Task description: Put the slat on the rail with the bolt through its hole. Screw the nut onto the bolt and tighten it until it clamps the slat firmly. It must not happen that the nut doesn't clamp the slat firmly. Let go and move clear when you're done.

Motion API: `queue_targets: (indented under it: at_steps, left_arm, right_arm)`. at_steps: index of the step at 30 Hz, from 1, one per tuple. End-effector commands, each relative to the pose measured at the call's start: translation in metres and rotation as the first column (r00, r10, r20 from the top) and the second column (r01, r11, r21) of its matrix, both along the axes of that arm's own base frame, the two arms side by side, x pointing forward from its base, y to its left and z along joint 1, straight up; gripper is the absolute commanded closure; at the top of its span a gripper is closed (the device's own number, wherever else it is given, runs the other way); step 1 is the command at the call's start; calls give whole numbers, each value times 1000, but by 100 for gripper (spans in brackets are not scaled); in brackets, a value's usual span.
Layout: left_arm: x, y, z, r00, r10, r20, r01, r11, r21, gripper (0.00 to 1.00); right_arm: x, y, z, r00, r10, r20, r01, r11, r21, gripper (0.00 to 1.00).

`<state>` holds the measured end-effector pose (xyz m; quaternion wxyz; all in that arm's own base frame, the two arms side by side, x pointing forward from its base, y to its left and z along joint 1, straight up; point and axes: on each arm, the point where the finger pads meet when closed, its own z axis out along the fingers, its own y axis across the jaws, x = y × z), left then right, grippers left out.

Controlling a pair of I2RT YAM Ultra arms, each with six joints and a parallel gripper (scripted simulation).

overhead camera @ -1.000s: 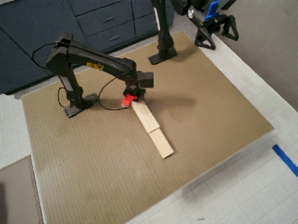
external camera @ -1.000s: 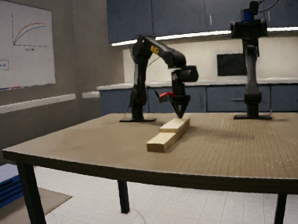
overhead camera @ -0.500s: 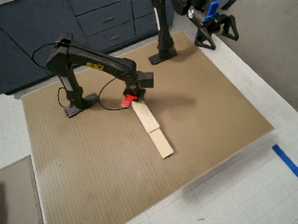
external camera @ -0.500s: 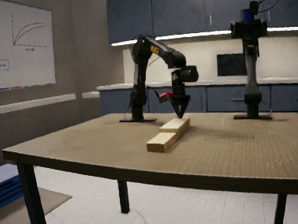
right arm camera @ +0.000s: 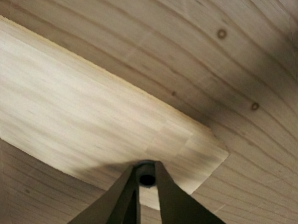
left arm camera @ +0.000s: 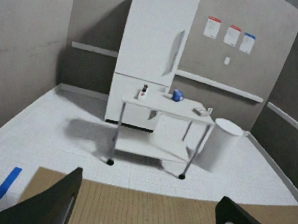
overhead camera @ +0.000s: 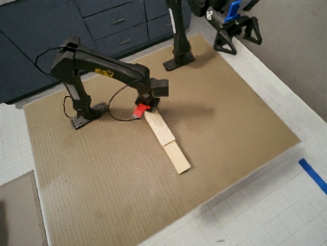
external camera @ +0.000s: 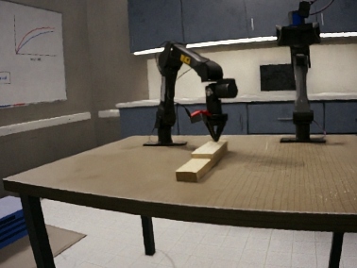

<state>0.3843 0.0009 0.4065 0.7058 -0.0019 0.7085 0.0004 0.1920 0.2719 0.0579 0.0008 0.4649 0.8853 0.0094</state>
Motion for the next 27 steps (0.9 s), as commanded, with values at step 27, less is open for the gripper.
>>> queue_targets:
  at_steps: [27]
  left_arm:
    - [-1, 0, 5, 1000, 0, 12, 0, 1000, 0, 0]
  right_arm:
    - [2, 2, -2, 1000, -5, -2, 5, 1000, -9, 88]
